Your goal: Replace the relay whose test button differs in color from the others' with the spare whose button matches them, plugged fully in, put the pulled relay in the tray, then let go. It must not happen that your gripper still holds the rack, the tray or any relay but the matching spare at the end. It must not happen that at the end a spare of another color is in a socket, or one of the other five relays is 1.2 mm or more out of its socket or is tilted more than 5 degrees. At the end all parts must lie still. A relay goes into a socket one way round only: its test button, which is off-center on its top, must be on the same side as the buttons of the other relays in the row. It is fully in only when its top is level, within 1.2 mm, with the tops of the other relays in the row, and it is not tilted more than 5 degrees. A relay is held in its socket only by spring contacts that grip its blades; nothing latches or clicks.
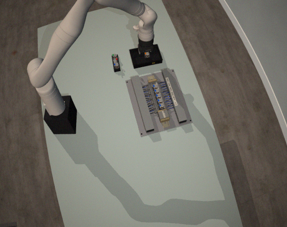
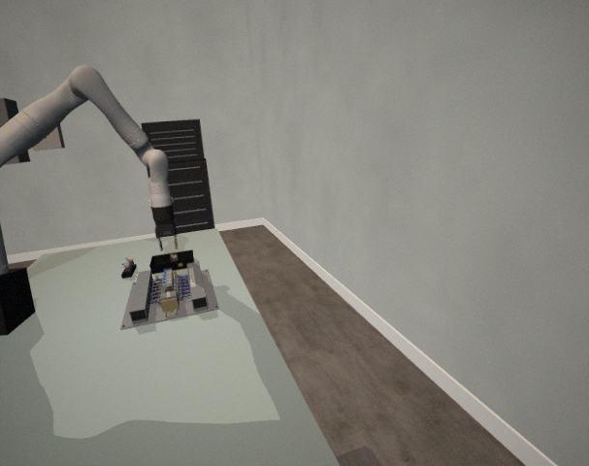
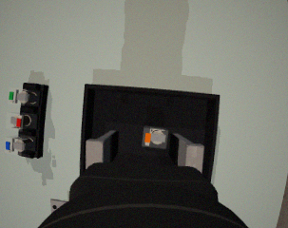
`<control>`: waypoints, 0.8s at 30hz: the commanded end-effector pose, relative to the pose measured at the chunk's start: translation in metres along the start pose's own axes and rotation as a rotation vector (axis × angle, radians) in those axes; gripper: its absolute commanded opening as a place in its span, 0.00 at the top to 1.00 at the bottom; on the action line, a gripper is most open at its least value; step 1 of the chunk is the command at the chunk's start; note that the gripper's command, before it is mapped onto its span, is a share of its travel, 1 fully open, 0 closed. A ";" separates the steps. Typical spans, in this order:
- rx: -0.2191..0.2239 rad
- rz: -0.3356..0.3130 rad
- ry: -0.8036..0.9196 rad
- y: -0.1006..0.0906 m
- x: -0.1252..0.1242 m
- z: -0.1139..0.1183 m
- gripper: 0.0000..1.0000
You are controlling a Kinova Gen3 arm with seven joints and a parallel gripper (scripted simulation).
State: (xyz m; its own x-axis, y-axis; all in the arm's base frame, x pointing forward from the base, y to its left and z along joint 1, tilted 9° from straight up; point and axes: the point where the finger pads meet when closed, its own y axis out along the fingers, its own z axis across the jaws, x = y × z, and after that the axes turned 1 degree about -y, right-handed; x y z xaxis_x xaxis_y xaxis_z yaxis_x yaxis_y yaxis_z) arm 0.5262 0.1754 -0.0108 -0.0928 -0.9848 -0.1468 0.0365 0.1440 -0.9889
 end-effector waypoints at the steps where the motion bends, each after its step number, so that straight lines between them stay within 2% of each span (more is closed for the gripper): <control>1: 0.018 0.004 0.001 -0.018 -0.001 0.006 0.00; 6: 0.019 0.004 0.001 -0.038 -0.001 0.006 0.00; 9: 0.007 0.002 0.000 -0.032 -0.001 0.002 0.00; 24: 0.019 0.004 0.001 -0.058 -0.001 0.007 0.00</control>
State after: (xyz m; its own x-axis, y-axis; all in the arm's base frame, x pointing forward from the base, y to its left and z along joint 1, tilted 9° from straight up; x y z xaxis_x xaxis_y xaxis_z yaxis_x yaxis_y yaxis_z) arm 0.5283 0.1679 0.0417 -0.0930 -0.9844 -0.1490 0.0459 0.1453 -0.9883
